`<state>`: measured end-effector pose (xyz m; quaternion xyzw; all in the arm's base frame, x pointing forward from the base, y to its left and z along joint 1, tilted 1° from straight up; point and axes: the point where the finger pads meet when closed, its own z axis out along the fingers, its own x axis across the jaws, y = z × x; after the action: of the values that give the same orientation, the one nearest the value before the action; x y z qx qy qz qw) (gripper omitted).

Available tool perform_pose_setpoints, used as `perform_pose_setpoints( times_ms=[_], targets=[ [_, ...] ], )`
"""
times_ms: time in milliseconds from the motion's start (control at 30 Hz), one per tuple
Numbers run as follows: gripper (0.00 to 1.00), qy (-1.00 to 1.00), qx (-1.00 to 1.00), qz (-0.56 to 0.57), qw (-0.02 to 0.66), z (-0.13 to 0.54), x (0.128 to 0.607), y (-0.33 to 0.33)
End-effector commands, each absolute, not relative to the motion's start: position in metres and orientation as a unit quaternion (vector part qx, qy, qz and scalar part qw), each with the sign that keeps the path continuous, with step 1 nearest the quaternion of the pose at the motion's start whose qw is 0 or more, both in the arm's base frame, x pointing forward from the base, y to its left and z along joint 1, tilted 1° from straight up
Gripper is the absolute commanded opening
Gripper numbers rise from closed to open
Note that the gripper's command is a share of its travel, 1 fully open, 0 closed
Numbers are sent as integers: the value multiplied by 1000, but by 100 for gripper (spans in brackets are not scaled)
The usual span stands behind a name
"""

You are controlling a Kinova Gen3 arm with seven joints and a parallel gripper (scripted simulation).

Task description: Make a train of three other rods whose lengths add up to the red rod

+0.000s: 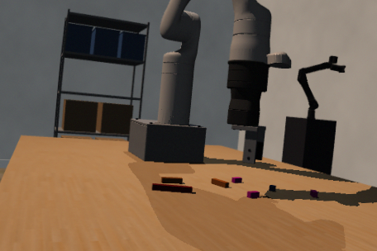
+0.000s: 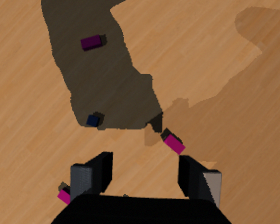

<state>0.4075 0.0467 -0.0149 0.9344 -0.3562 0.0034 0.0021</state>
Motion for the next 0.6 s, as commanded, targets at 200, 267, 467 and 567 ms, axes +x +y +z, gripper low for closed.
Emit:
perform_pose_setpoints(
  times_ms=[200,267,467,567],
  targets=[
    [100,-335,942,7,-1,-13,410,48],
    [100,-334,943,7,-1,-13,410,48],
    [100,-331,944,8,-1,-12,410,49],
    [100,-331,944,8,-1,-12,410,49]
  ],
)
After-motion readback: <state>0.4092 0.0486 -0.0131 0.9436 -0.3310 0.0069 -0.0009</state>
